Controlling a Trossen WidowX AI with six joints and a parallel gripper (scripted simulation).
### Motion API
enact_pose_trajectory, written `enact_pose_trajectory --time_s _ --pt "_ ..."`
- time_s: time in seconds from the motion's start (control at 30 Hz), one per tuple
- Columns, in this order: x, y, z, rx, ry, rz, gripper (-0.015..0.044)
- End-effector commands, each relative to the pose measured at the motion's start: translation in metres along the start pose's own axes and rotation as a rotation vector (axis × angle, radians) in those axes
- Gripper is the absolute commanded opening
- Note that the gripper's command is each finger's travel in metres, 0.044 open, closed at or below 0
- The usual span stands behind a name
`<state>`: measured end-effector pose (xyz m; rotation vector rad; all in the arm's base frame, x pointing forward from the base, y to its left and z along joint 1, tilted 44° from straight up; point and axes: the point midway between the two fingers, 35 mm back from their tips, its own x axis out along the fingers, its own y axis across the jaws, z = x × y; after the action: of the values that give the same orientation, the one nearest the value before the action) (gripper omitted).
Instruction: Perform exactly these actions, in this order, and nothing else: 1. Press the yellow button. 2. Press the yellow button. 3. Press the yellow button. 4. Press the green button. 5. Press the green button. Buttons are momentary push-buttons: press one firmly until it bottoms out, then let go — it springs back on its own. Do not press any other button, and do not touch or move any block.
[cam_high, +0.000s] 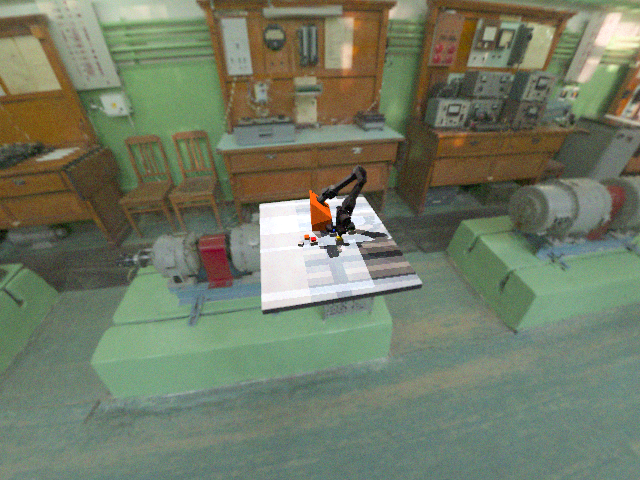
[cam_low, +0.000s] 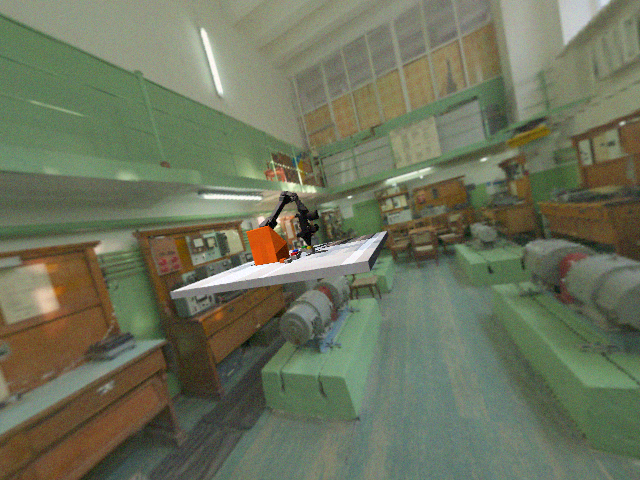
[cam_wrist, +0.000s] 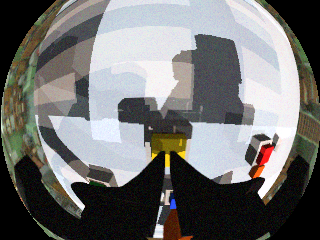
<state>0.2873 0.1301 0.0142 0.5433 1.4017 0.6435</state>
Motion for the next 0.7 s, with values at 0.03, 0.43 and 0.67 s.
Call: enact_pose_trajectory --time_s 0.03,0.43,0.67 --pt "0.0094 -0.0015 -0.0021 0.007 0.005 -0.003 0.0020" --pt "0.0134 -0.0013 -0.0024 0.007 0.005 -0.002 0.0020" --pt "0.0134 -0.0013 -0.0024 0.007 0.005 -0.002 0.0020"
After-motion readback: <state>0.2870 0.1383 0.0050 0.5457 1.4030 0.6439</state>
